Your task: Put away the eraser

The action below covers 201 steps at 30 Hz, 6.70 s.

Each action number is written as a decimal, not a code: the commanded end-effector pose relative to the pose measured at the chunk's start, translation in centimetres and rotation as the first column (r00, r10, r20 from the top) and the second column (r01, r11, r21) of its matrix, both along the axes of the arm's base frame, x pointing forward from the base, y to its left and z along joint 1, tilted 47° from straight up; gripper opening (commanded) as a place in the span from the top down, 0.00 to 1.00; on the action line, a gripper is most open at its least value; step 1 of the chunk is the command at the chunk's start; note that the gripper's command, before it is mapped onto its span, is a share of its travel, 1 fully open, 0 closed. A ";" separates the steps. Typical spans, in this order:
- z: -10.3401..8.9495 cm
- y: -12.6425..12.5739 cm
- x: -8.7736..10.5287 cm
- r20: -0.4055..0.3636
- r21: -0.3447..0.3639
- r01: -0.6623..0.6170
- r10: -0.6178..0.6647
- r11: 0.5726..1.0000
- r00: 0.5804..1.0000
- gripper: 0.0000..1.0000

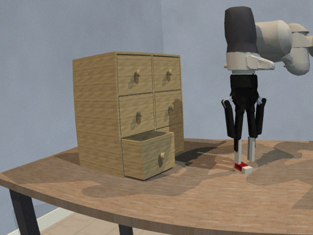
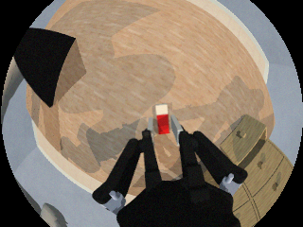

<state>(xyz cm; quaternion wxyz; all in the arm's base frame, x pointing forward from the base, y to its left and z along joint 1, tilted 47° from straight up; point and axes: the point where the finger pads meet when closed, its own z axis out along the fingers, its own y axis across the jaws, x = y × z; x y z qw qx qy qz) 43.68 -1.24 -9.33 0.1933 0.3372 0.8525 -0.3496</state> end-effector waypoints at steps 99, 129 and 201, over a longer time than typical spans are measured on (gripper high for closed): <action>-1.7 -1.3 0.5 -0.004 0.005 -0.006 0.006 1.000 1.000 0.77; -1.7 -1.3 0.5 -0.004 0.005 -0.006 0.006 1.000 1.000 0.89; 2.4 9.7 2.3 0.463 0.217 0.443 -0.491 0.870 0.738 0.89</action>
